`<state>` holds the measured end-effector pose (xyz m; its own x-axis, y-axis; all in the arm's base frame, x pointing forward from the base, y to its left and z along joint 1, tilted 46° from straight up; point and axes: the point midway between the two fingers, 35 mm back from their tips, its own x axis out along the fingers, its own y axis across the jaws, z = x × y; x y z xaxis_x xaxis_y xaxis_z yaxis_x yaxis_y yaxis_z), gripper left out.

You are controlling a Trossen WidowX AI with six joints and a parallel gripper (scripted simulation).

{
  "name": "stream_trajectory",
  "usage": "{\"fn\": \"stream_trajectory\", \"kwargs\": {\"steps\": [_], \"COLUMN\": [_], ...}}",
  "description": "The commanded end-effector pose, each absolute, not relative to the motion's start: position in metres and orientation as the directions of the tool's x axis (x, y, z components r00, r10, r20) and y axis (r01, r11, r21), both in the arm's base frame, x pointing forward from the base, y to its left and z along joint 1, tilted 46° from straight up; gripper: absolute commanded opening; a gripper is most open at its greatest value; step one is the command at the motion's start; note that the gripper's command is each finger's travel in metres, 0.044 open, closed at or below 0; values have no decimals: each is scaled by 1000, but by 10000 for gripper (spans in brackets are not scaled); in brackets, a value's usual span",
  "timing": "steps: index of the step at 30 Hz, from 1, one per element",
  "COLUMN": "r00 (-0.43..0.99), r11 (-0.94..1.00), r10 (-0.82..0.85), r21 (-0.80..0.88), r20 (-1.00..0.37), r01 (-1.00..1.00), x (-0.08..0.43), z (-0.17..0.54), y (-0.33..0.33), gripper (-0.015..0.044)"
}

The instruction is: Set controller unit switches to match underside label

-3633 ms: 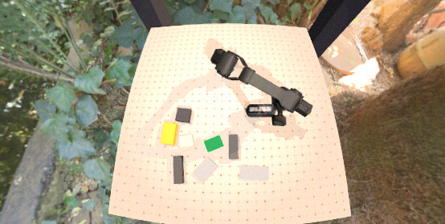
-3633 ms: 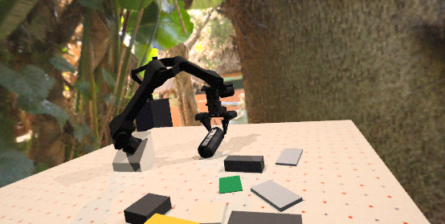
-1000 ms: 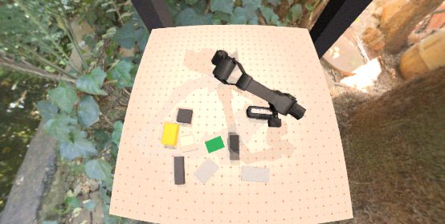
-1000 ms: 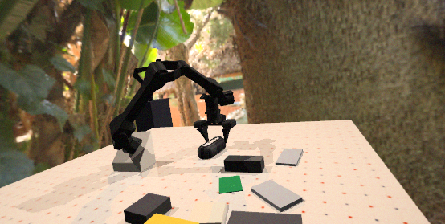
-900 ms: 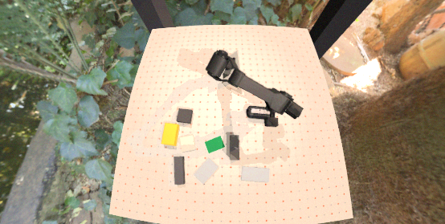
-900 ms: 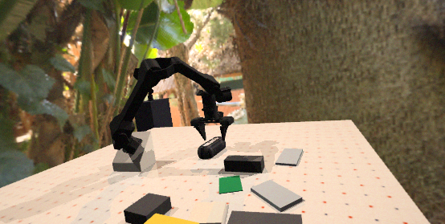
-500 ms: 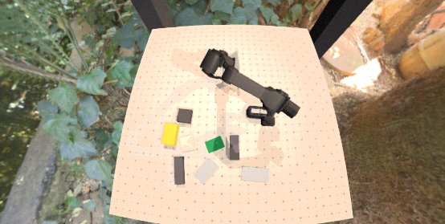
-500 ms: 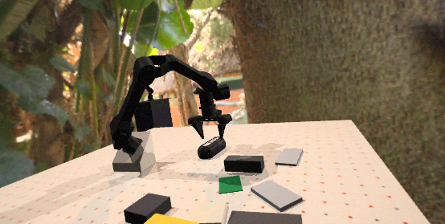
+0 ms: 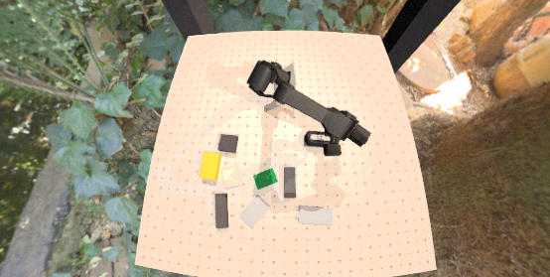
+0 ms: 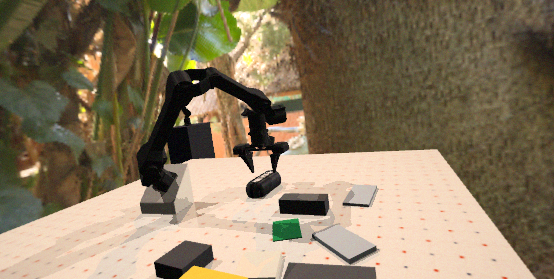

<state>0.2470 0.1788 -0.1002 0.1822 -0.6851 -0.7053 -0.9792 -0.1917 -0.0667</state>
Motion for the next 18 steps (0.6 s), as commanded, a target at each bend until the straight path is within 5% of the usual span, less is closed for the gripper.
{"fn": "stream_trajectory", "kwargs": {"steps": [1, 12, 18], "r00": [136, -50, -140], "r11": [-307, -673, -747], "r10": [-683, -674, -662], "r21": [112, 641, 663], "r20": [-717, -737, -737], "r01": [-945, -369, 46], "x": [251, 261, 264], "z": [-99, -87, -78], "y": [186, 208, 216], "gripper": [282, 0, 0]}}
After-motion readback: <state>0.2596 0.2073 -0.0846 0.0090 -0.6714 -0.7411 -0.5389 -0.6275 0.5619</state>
